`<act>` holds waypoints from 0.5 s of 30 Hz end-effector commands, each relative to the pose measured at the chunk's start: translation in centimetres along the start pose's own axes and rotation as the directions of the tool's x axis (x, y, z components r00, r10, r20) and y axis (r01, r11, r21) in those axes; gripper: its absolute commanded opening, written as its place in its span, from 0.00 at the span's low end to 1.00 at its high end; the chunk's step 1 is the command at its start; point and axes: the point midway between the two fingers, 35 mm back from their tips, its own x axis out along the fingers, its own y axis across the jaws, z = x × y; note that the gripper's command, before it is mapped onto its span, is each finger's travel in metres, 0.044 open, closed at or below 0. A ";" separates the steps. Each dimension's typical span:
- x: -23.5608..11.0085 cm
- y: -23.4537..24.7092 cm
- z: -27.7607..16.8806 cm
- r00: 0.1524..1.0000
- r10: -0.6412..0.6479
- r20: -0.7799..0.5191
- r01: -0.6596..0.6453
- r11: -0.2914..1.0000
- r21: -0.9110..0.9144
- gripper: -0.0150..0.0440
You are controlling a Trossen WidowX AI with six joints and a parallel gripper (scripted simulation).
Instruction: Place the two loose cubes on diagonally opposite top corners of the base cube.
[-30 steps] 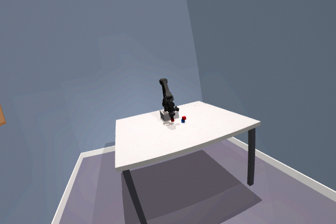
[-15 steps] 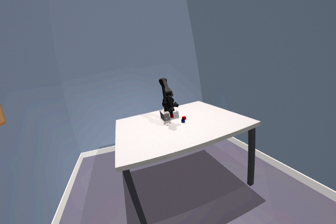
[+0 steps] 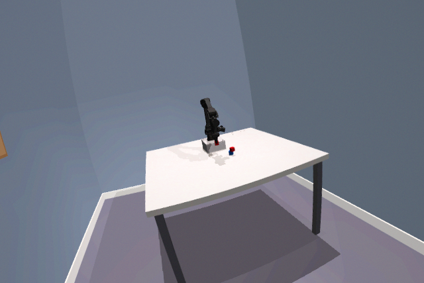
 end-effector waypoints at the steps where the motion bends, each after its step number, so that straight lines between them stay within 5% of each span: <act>1: -0.1 -0.2 0.8 1.000 -0.004 -0.003 0.004 0.997 0.079 0.43; 15: 0.2 -0.2 4.1 1.000 -0.003 0.000 0.003 0.907 0.421 0.43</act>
